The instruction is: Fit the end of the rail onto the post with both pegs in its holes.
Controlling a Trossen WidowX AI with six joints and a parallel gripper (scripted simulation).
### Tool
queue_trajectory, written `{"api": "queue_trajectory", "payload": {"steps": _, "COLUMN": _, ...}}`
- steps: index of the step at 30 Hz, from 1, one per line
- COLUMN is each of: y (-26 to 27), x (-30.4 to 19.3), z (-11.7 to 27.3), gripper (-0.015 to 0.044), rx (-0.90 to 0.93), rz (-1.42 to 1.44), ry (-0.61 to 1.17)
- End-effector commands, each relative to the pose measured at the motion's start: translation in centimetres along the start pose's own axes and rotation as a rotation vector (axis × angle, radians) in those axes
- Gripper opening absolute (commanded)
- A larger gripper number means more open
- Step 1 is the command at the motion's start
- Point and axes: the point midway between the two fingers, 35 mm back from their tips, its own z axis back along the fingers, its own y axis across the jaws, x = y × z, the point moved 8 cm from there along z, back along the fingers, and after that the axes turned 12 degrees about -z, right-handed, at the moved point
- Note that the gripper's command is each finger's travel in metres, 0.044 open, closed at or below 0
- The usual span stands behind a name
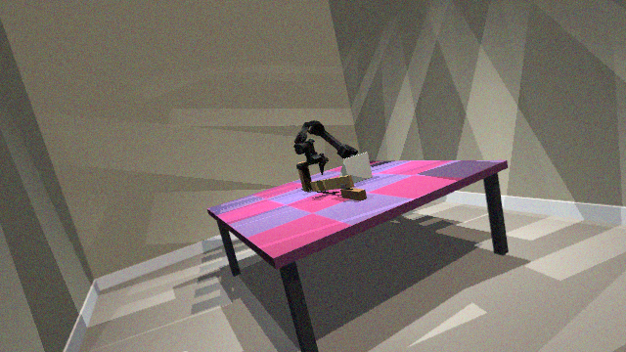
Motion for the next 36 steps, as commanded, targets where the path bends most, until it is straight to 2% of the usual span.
{"api": "queue_trajectory", "payload": {"steps": 1, "y": 0.0, "x": 0.2, "z": -0.5, "gripper": 0.044, "rx": 0.009, "rz": 0.013, "ry": 0.0}}
{"api": "queue_trajectory", "payload": {"steps": 36, "y": -0.1, "x": 0.3, "z": -6.3, "gripper": 0.044, "rx": 0.009, "rz": 0.012, "ry": 0.001}}
